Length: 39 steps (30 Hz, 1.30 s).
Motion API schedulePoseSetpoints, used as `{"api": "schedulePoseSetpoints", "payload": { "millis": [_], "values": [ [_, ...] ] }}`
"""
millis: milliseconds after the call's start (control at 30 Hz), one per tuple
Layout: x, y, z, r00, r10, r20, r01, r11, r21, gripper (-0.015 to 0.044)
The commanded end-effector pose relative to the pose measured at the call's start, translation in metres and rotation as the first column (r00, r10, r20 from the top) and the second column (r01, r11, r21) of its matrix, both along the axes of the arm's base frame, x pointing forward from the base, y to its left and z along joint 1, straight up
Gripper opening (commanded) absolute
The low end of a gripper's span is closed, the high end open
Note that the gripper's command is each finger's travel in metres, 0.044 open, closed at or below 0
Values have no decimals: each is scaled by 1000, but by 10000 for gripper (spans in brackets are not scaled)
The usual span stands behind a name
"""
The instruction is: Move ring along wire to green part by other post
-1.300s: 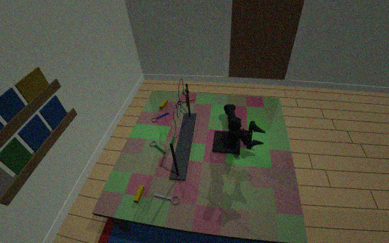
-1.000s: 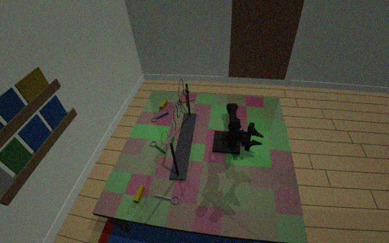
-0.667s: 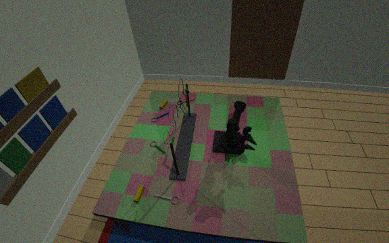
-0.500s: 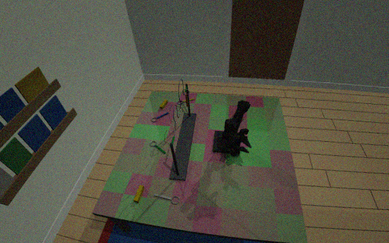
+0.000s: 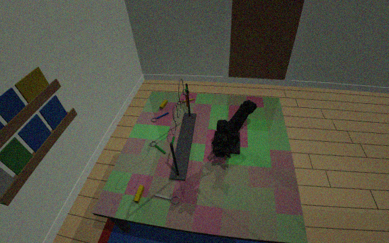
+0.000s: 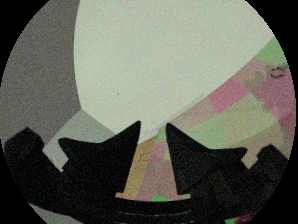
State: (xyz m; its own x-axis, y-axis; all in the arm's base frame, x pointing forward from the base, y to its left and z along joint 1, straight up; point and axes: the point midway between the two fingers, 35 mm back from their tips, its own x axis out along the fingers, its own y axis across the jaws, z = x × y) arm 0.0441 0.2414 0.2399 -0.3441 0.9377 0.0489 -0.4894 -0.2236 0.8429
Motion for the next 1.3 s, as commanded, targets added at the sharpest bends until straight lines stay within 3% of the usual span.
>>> {"api": "schedulePoseSetpoints", "payload": {
  "millis": [0, 567, 933, 1267],
  "values": [
    [39, -1, -1, 990, -131, 61, 130, 991, 19, 160],
    [178, -64, -16, 770, -570, 287, 571, 816, 90, 160],
    [243, -147, -32, 511, -751, 418, 784, 607, 130, 160],
    [274, -241, -50, 234, -806, 544, 907, 383, 176, 160]
  ]
}}
